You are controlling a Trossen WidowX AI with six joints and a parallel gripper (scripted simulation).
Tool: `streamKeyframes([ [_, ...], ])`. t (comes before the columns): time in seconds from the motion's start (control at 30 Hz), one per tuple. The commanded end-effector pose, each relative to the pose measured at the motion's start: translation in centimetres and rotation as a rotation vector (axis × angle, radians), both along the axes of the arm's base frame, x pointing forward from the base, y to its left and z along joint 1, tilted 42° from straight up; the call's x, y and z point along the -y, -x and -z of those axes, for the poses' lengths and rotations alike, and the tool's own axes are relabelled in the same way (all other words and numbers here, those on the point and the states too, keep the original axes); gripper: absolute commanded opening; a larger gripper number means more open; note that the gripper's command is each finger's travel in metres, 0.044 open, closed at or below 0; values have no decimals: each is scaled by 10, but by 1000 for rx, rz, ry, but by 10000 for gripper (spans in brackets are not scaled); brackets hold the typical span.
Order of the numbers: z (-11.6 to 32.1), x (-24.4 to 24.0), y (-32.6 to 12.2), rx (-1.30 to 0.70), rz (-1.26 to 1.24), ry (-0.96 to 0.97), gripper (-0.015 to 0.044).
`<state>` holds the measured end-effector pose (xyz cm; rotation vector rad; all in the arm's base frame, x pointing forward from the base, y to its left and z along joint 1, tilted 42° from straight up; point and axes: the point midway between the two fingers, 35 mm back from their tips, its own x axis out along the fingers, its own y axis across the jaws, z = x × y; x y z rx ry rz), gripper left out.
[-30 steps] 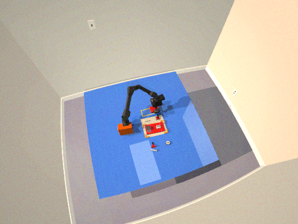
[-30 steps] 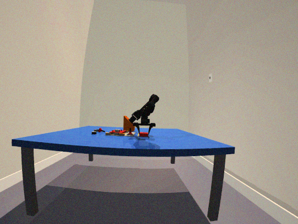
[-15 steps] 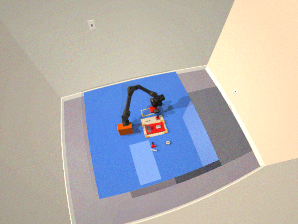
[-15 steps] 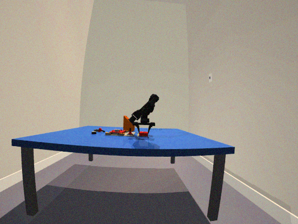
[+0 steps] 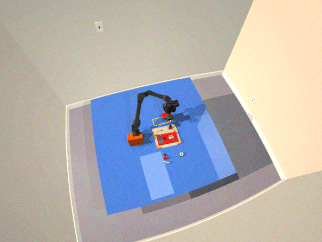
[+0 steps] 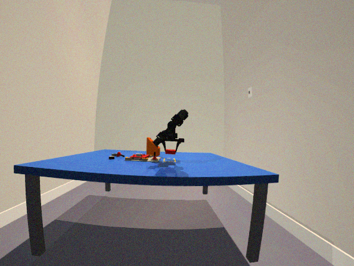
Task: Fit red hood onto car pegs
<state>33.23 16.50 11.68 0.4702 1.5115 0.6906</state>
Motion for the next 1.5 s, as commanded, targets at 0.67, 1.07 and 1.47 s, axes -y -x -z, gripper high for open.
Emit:
streamKeyframes([
  [0.67,2,58,-17,8,9,15,0],
  [1.07,58,125,-30,5,16,25,0],
  [1.47,109,186,-22,1,22,10,0],
])
